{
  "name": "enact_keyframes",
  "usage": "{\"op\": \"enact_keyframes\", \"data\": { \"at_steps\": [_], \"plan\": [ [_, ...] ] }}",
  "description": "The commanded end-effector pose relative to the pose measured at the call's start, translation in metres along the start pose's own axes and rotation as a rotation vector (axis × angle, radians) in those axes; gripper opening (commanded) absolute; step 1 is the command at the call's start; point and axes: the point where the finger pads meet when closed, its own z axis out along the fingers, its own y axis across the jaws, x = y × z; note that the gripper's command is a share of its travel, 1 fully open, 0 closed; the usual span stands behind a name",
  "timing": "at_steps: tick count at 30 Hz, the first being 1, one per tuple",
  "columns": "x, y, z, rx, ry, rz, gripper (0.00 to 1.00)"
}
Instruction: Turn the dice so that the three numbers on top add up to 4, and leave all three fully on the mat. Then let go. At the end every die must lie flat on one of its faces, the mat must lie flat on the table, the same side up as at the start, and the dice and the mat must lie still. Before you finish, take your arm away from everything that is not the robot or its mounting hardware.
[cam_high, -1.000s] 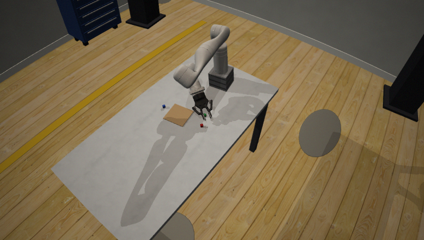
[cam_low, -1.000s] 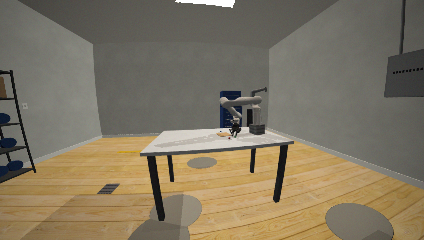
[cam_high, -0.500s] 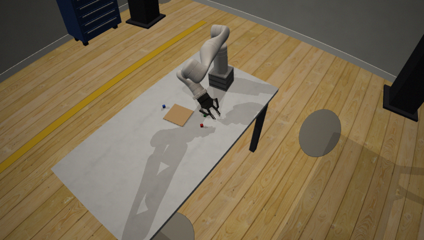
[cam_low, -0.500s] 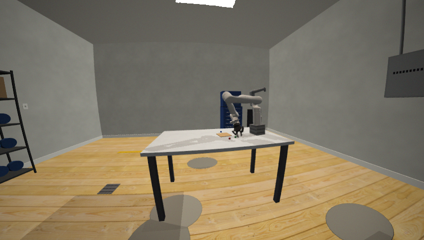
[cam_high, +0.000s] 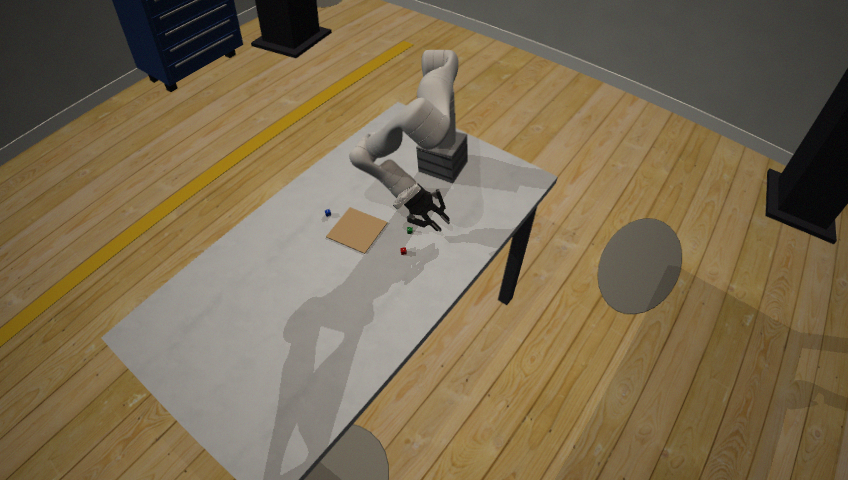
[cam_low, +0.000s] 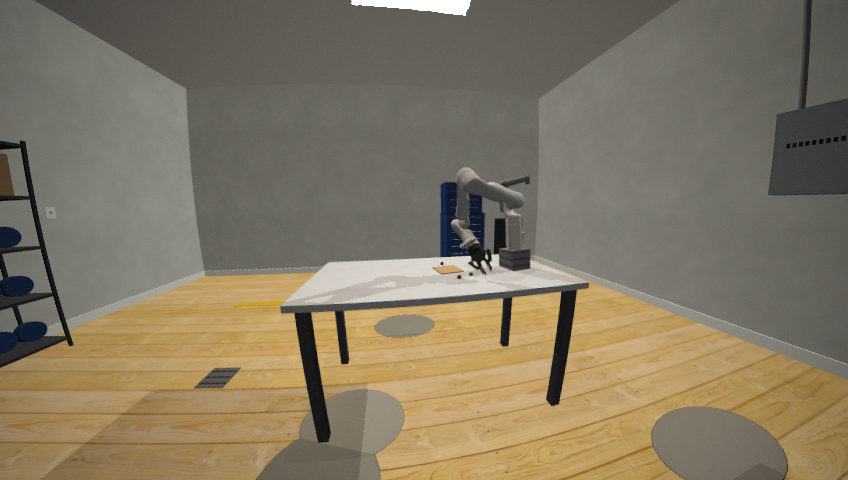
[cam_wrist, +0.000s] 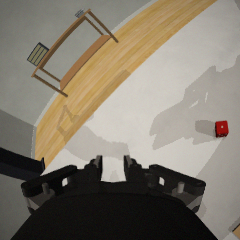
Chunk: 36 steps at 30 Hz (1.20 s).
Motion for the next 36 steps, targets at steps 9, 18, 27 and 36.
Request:
{"op": "enact_keyframes", "data": {
  "at_steps": [9,18,27,36],
  "plan": [
    [0.004,-0.005,-0.011,-0.059,-0.241,0.004,0.31],
    [0.009,0.008,-0.032,-0.184,-0.382,0.028,0.31],
    [0.035,0.027,-0.064,-0.378,-0.473,0.036,0.31],
    [0.061,0.038,-0.086,-0.512,-0.487,0.032,0.31]
  ]
}}
